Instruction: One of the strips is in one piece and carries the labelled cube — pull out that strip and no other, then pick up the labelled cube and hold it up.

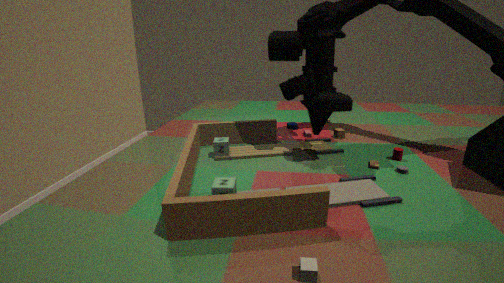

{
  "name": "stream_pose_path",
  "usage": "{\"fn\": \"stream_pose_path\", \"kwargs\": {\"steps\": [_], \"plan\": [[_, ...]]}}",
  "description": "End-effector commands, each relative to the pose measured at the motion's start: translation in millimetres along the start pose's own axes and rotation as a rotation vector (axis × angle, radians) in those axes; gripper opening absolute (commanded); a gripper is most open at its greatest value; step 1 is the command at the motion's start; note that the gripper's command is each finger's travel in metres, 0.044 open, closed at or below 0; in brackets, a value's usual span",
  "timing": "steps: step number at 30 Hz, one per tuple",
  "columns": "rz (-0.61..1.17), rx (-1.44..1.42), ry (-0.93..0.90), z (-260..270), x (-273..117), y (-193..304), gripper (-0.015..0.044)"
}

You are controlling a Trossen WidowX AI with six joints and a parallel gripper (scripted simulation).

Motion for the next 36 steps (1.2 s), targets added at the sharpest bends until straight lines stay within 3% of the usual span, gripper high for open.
{"fn": "stream_pose_path", "kwargs": {"steps": [1, 13, 36], "plan": [[0.005, -0.008, -0.004, 1, 7, 1, 0.0], [0.005, -0.008, -0.002, 0, 26, 2, 0.0], [0.005, -0.008, -0.002, 0, 27, 2, 0.0]]}}
Point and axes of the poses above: the point midway between the two fingers, 35 mm back from their tips, its own x axis out along the fingers, its own z axis across the jaws, y = z × x, the point moved 5 cm from there along -x, back along the fingers, and after that the axes turned 10 degrees about x, right-handed, at the moved point
